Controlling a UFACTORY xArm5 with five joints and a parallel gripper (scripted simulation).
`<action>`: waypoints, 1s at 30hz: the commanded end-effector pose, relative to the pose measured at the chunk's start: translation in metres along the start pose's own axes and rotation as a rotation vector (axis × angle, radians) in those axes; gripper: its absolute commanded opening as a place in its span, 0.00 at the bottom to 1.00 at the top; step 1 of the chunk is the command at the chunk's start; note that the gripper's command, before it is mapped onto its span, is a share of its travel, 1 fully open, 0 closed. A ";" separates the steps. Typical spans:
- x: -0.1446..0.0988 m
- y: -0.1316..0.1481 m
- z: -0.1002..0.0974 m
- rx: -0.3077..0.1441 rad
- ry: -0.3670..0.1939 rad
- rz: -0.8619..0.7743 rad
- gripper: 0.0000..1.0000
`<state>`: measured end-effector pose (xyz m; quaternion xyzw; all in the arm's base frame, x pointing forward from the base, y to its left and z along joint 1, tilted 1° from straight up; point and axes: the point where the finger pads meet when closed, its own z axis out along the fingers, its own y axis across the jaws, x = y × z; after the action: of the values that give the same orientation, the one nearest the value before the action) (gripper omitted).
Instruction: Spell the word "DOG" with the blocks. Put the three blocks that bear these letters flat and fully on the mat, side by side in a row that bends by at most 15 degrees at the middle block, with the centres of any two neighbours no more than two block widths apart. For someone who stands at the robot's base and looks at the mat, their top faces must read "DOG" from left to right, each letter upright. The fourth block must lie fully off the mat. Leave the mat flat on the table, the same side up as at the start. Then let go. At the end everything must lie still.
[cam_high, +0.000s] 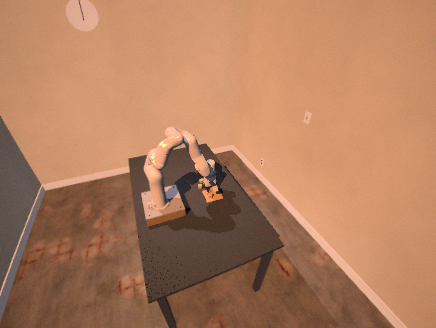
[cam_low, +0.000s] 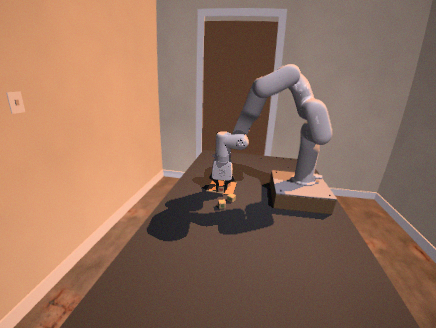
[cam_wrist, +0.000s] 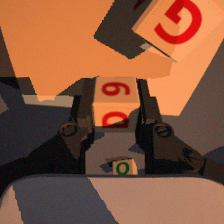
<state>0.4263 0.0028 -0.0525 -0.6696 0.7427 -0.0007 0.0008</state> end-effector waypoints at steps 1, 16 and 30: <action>0.000 -0.001 -0.001 0.003 0.000 0.000 0.27; 0.000 -0.001 -0.001 0.003 0.000 0.000 0.31; 0.000 -0.001 -0.001 0.003 0.000 0.000 0.47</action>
<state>0.4263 0.0028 -0.0525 -0.6696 0.7427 -0.0007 0.0008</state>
